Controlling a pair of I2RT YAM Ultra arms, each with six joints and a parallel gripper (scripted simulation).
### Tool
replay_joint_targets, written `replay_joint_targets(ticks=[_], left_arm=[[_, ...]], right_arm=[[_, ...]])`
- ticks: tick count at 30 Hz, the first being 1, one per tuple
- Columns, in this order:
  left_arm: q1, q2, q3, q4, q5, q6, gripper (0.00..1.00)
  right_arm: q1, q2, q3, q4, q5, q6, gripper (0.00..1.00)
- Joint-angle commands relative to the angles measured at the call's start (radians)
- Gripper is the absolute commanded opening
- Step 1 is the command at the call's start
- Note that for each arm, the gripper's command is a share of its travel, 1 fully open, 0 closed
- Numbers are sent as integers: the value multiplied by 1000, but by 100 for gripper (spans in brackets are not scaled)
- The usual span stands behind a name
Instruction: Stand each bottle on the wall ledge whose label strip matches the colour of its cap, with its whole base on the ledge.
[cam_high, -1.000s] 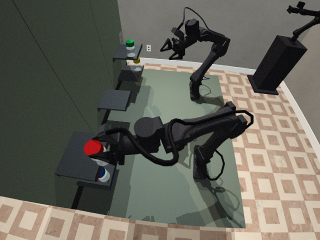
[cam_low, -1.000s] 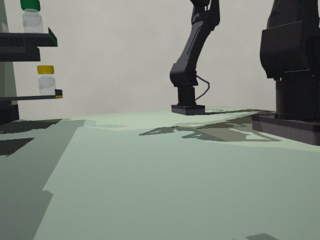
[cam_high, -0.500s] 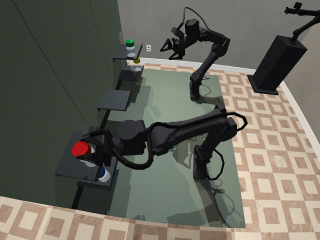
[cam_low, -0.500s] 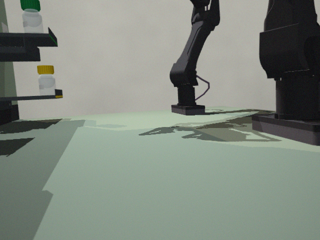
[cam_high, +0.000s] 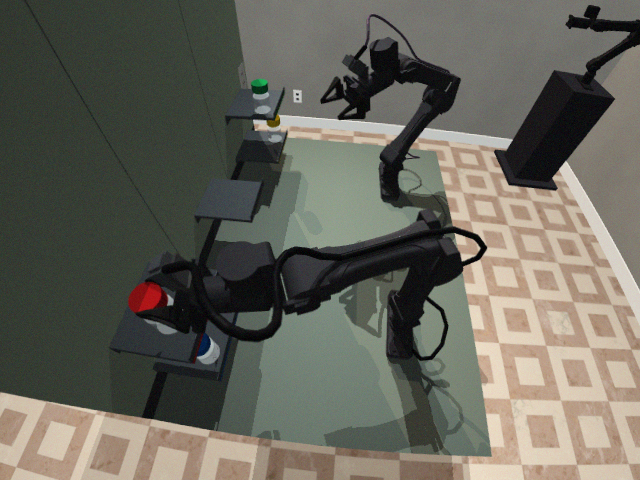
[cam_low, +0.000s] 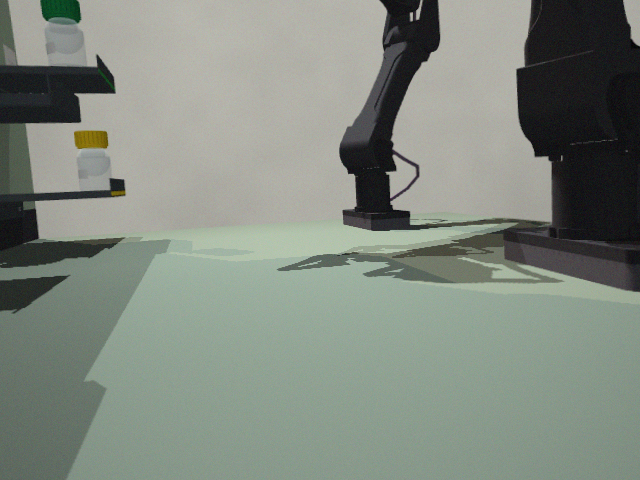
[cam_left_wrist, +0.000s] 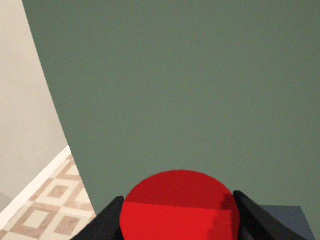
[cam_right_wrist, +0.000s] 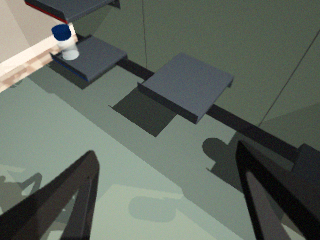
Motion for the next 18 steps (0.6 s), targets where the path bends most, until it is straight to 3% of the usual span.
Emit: replay_joint_targets(ticks=[1, 14, 18], left_arm=[[-6, -27, 50, 67, -4, 6, 49], [-6, -42, 10, 135, -5, 0, 49], [-7, -39, -69, 232, -6, -8, 49]], right_arm=[[8, -8, 27, -4, 9, -1, 87], [8, -8, 27, -4, 9, -1, 87], [8, -8, 27, -4, 9, -1, 87]])
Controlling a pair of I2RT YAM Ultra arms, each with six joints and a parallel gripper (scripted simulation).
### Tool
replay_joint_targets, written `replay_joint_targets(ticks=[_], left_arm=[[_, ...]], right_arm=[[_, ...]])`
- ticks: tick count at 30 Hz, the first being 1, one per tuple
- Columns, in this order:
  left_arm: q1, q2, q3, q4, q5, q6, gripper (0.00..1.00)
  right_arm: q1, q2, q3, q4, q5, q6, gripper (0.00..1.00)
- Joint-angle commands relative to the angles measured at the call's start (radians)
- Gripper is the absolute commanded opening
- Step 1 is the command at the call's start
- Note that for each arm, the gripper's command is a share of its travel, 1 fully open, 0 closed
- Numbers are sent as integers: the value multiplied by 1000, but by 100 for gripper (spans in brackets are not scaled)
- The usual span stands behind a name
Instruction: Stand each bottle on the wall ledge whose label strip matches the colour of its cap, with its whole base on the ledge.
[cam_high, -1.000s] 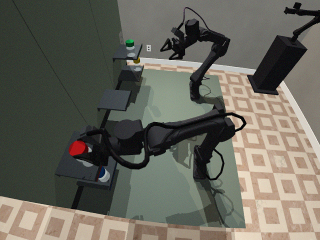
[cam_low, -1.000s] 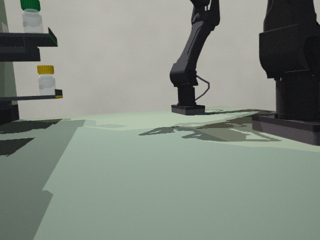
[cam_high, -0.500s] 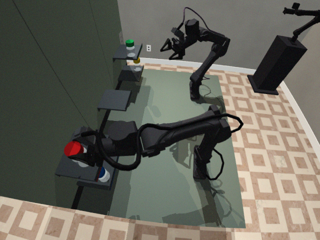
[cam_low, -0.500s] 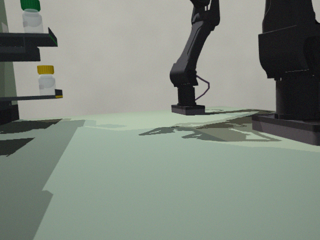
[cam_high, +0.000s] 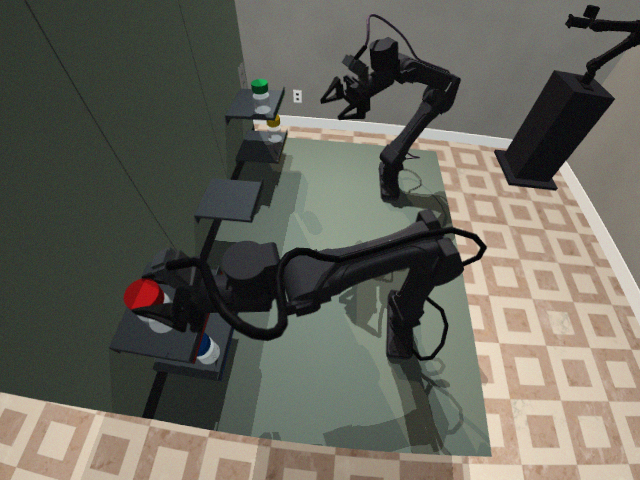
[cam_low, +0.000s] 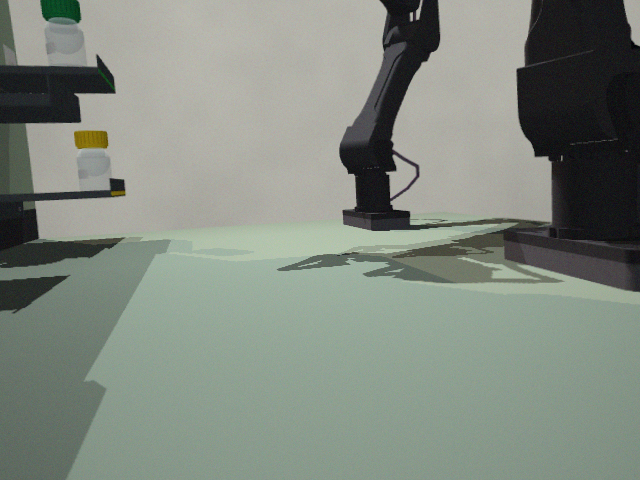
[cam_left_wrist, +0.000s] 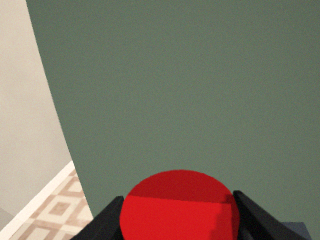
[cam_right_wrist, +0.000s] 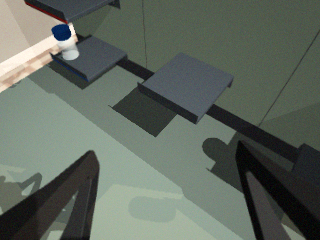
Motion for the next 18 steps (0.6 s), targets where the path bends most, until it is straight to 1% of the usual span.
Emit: replay_joint_targets(ticks=[1, 4, 6, 10, 14, 16, 18], left_arm=[[-7, -34, -56, 142, -6, -9, 49], [-8, -18, -67, 94, -5, -1, 49], [-8, -22, -61, 96, -5, -2, 49], [-8, -22, -106, 145, -5, -7, 49], [-8, -25, -104, 159, -5, -8, 49], [-9, -22, -132, 182, -5, -8, 49], [-9, -20, -127, 173, -6, -8, 49]], right_arm=[[8, -8, 27, -4, 9, -1, 87], [8, -8, 27, -4, 9, -1, 87], [8, -8, 27, -4, 9, -1, 87], [8, -8, 27, -4, 9, -1, 87], [8, -8, 27, -4, 9, -1, 87], [8, -8, 27, -4, 9, -1, 87], [8, -8, 27, -4, 9, -1, 87]])
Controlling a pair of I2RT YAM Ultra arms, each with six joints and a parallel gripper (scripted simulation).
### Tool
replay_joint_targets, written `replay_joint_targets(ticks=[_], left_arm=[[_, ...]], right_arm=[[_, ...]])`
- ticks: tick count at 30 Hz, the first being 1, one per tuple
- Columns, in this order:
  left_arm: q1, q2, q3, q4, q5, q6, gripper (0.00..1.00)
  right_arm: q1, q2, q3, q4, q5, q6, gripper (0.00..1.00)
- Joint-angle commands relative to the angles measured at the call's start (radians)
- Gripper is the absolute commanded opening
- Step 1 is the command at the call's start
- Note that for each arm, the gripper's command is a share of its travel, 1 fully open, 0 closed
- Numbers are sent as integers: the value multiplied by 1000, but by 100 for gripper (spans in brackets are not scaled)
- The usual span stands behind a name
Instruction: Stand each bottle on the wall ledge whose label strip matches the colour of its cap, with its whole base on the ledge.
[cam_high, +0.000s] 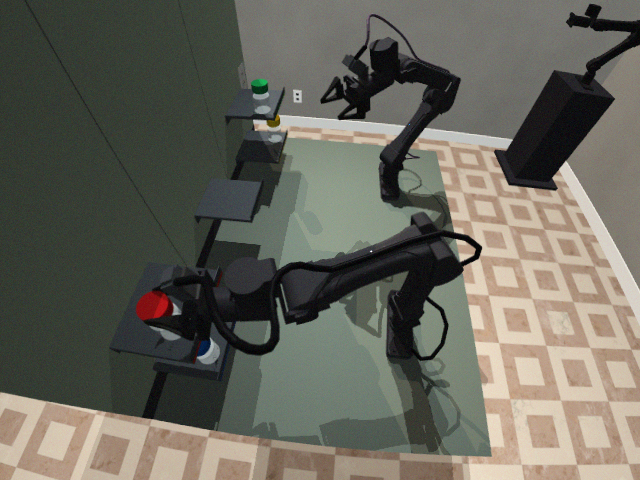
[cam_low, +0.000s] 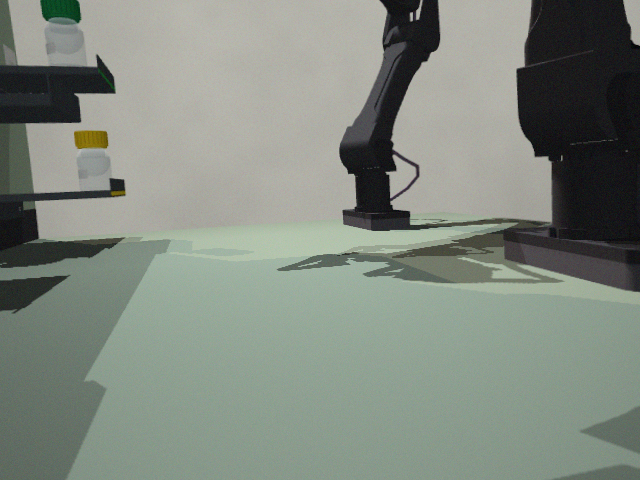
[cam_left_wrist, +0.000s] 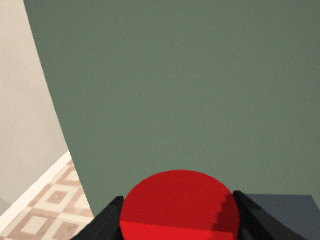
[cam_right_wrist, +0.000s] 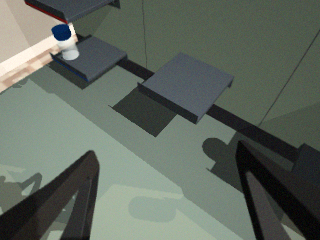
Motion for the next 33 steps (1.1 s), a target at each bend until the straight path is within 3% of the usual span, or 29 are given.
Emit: replay_joint_targets(ticks=[1, 32, 33], left_arm=[[-9, -22, 6, 77, -5, -6, 49], [-10, -21, -31, 100, -6, -9, 49], [-10, -21, -31, 100, -6, -9, 61]], right_arm=[[8, -8, 27, -4, 9, -1, 87], [8, -8, 27, -4, 9, -1, 87], [8, -8, 27, -4, 9, -1, 87]])
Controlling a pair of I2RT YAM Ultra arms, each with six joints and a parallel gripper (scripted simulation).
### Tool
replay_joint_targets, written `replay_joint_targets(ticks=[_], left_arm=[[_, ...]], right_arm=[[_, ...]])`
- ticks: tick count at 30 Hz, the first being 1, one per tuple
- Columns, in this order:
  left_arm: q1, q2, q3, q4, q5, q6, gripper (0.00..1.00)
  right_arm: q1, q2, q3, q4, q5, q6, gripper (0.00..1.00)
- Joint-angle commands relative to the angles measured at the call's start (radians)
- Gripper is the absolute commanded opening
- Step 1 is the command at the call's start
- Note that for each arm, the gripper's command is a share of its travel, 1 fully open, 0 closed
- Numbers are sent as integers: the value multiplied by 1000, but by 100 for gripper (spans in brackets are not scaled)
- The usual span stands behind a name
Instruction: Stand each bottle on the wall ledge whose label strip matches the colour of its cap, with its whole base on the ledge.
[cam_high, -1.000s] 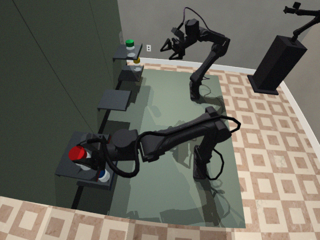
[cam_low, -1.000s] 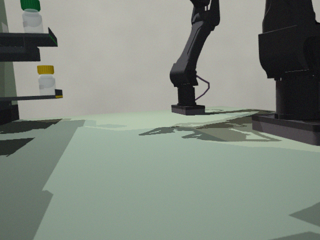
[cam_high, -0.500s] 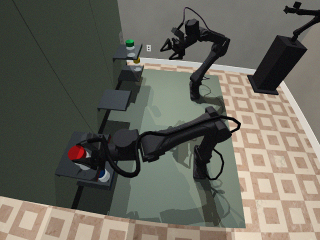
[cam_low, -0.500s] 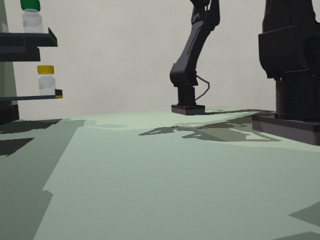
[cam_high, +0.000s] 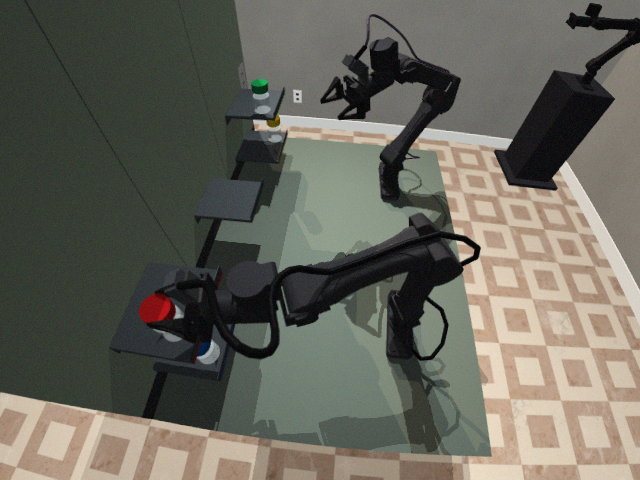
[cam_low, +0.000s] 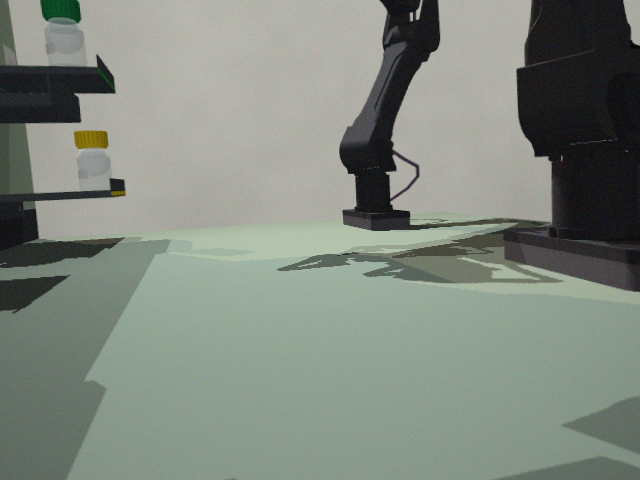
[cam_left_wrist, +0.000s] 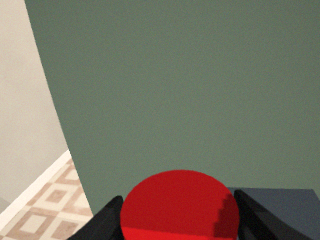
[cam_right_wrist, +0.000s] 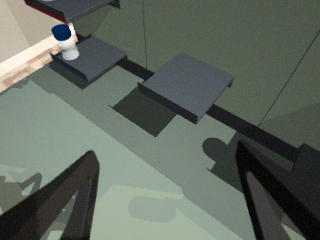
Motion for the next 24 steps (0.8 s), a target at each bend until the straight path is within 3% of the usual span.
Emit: replay_joint_targets(ticks=[1, 18, 24], left_arm=[[-10, -21, 11, 56, -4, -5, 70], [30, -126, -100, 44, 30, -15, 70], [74, -309, -261, 7, 74, -18, 70]], right_arm=[[8, -8, 27, -4, 9, -1, 87], [8, -8, 27, -4, 9, -1, 87], [8, -8, 27, -4, 9, -1, 87]])
